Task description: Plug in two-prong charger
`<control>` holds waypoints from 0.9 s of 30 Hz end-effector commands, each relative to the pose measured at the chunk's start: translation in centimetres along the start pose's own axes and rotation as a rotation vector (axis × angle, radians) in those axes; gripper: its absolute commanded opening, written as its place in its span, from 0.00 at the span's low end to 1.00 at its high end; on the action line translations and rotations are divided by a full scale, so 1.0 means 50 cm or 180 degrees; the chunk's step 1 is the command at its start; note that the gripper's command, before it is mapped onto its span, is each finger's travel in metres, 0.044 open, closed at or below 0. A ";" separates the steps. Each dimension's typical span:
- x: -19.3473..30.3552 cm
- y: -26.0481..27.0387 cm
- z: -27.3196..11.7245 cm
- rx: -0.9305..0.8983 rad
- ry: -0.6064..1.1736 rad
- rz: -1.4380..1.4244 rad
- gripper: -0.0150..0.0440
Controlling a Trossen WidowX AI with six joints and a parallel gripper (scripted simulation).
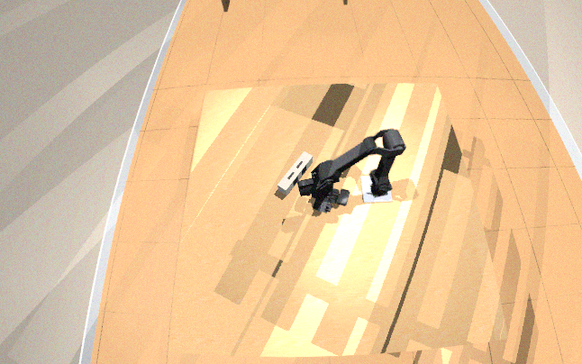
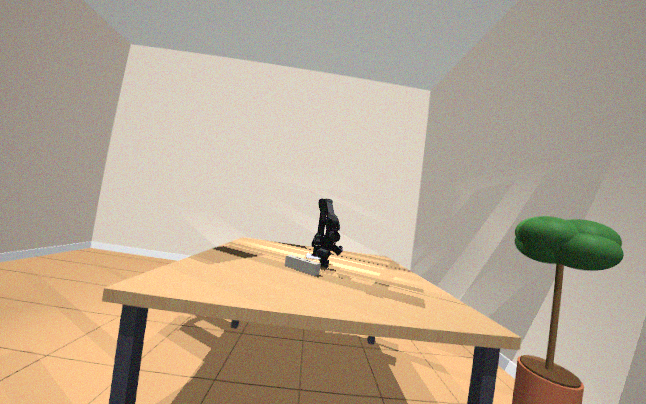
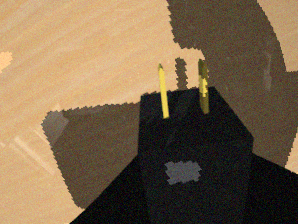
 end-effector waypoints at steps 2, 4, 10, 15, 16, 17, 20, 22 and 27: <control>0.001 -0.005 -0.039 0.0027 -0.0017 0.0010 0.25; 0.003 -0.003 -0.057 0.0024 -0.0018 0.0013 0.25; 0.008 0.000 -0.102 0.0019 -0.0020 0.0020 0.25; 0.010 0.000 -0.106 0.0017 -0.0022 0.0050 0.25; 0.010 0.000 -0.105 0.0015 -0.0023 0.0079 0.25; 0.011 -0.001 -0.105 0.0013 -0.0024 0.0119 0.25; 0.015 -0.003 -0.102 0.0005 -0.0031 0.0283 0.25; 0.018 -0.004 -0.099 -0.0001 -0.0035 0.0402 0.25; 0.026 -0.007 -0.094 -0.0018 -0.0046 0.0700 0.25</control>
Point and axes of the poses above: the point midway between the two fingers, 35 mm back from their tips, its own z axis out along the fingers, its own y axis across the jaws, x = y × z, the point moved 4 cm from there along -z, back along the fingers, and after that the axes turned 8 degrees about -z, right-handed, at the moved point
